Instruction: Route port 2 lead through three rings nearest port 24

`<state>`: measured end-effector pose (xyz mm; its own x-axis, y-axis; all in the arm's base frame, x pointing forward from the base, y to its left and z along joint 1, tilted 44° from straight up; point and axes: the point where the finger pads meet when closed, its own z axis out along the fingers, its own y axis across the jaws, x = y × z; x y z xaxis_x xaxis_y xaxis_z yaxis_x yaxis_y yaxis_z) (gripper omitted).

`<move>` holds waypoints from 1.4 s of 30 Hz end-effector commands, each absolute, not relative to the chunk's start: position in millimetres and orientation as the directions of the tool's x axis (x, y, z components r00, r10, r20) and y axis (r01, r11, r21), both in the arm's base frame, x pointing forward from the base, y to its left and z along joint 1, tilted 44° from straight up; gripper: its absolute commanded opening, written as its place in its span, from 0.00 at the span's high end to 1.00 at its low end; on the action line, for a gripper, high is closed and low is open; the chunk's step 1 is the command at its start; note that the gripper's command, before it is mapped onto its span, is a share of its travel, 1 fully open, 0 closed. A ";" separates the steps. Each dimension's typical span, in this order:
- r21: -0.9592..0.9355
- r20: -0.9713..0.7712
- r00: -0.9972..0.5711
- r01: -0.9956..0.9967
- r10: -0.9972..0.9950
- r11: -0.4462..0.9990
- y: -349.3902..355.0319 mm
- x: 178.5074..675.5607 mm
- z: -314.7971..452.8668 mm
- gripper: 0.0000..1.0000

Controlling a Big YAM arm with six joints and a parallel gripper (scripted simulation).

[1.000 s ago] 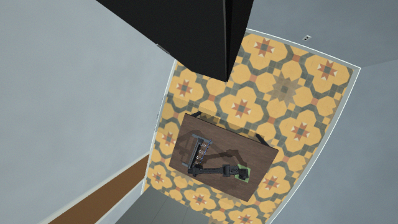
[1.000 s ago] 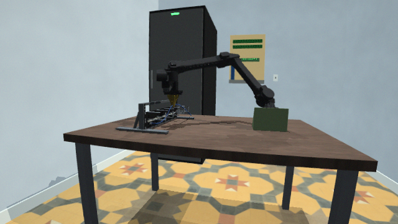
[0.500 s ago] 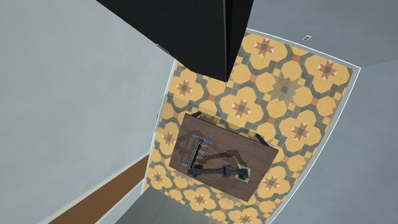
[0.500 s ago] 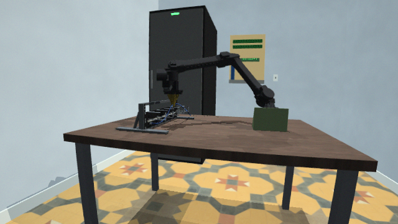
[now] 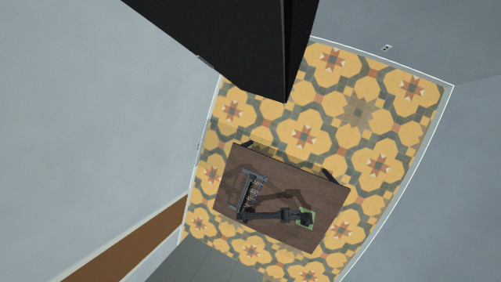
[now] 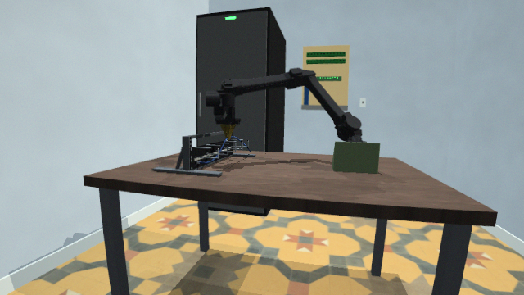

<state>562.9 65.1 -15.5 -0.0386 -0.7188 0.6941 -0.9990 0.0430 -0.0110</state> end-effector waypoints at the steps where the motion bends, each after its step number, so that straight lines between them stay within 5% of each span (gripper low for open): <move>1: -0.028 0.686 -0.027 -1.000 -0.727 0.011 81.7 570.4 -4.1 1.00; 42: -0.037 0.684 -0.033 -0.999 -0.729 0.011 84.7 576.5 -2.6 1.00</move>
